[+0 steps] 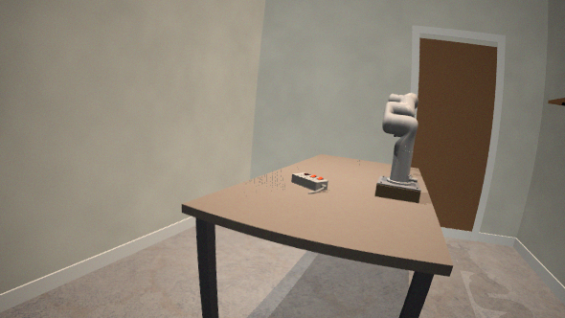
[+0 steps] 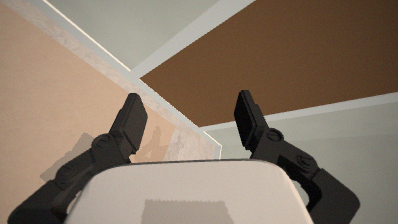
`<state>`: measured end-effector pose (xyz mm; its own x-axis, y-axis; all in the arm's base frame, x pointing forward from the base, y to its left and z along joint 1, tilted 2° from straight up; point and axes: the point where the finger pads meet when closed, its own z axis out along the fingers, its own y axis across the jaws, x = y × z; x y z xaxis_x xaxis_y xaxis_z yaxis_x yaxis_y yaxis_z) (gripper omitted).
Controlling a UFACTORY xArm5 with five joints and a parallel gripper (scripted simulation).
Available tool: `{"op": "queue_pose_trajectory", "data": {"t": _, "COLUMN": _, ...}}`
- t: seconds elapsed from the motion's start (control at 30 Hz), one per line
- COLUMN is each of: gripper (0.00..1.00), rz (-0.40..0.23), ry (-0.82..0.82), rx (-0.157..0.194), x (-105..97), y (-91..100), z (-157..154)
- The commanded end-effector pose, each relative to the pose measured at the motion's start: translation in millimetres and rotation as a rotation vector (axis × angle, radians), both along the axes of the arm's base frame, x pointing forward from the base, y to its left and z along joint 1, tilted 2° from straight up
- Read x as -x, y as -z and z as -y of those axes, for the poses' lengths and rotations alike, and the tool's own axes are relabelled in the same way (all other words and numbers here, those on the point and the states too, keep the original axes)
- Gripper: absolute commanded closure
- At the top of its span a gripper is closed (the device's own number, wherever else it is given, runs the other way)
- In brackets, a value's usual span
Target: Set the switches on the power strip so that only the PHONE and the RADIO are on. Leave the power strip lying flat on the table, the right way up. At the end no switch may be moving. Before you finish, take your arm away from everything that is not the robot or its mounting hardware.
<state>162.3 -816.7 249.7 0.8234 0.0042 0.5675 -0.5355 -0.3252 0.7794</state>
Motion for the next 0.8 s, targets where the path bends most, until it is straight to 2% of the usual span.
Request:
{"op": "queue_pose_trajectory", "data": {"t": 0.0, "gripper": 0.00, "rz": -0.028, "ry": -0.030, "rx": -0.016, "x": -19.8, "y": 2.8, "z": -0.5}}
{"op": "queue_pose_trajectory", "data": {"t": 0.13, "gripper": 0.00, "rz": -0.100, "ry": -0.105, "rx": -0.063, "x": -66.1, "y": 17.8, "z": -5.2}}
{"op": "queue_pose_trajectory", "data": {"t": 0.17, "gripper": 0.00, "rz": -0.100, "ry": -0.105, "rx": -0.063, "x": -66.1, "y": 17.8, "z": -5.2}}
{"op": "queue_pose_trajectory", "data": {"t": 0.2, "gripper": 0.00, "rz": -0.126, "ry": -0.132, "rx": -0.079, "x": -82.4, "y": 23.0, "z": -7.9}}
{"op": "queue_pose_trajectory", "data": {"t": 0.3, "gripper": 0.00, "rz": -0.126, "ry": -0.132, "rx": -0.079, "x": -82.4, "y": 23.0, "z": -7.9}}
{"op": "queue_pose_trajectory", "data": {"t": 0.37, "gripper": 0.00, "rz": -0.189, "ry": -0.198, "rx": -0.115, "x": -120.9, "y": 35.5, "z": -16.2}}
{"op": "queue_pose_trajectory", "data": {"t": 0.43, "gripper": 0.00, "rz": -0.189, "ry": -0.198, "rx": -0.115, "x": -120.9, "y": 35.5, "z": -16.2}}
{"op": "queue_pose_trajectory", "data": {"t": 0.47, "gripper": 0.00, "rz": -0.225, "ry": -0.238, "rx": -0.134, "x": -142.8, "y": 42.6, "z": -22.3}}
{"op": "queue_pose_trajectory", "data": {"t": 0.5, "gripper": 0.00, "rz": -0.225, "ry": -0.238, "rx": -0.134, "x": -142.8, "y": 42.6, "z": -22.3}}
{"op": "queue_pose_trajectory", "data": {"t": 0.53, "gripper": 0.00, "rz": -0.265, "ry": -0.282, "rx": -0.155, "x": -166.4, "y": 50.4, "z": -30.0}}
{"op": "queue_pose_trajectory", "data": {"t": 0.6, "gripper": 0.00, "rz": -0.265, "ry": -0.282, "rx": -0.155, "x": -166.4, "y": 50.4, "z": -30.0}}
{"op": "queue_pose_trajectory", "data": {"t": 0.63, "gripper": 0.00, "rz": -0.309, "ry": -0.330, "rx": -0.175, "x": -191.5, "y": 58.6, "z": -39.4}}
{"op": "queue_pose_trajectory", "data": {"t": 0.7, "gripper": 0.00, "rz": -0.309, "ry": -0.330, "rx": -0.175, "x": -191.5, "y": 58.6, "z": -39.4}}
{"op": "queue_pose_trajectory", "data": {"t": 0.73, "gripper": 0.00, "rz": -0.356, "ry": -0.382, "rx": -0.196, "x": -217.9, "y": 67.4, "z": -50.9}}
{"op": "queue_pose_trajectory", "data": {"t": 0.77, "gripper": 0.00, "rz": -0.356, "ry": -0.382, "rx": -0.196, "x": -217.9, "y": 67.4, "z": -50.9}}
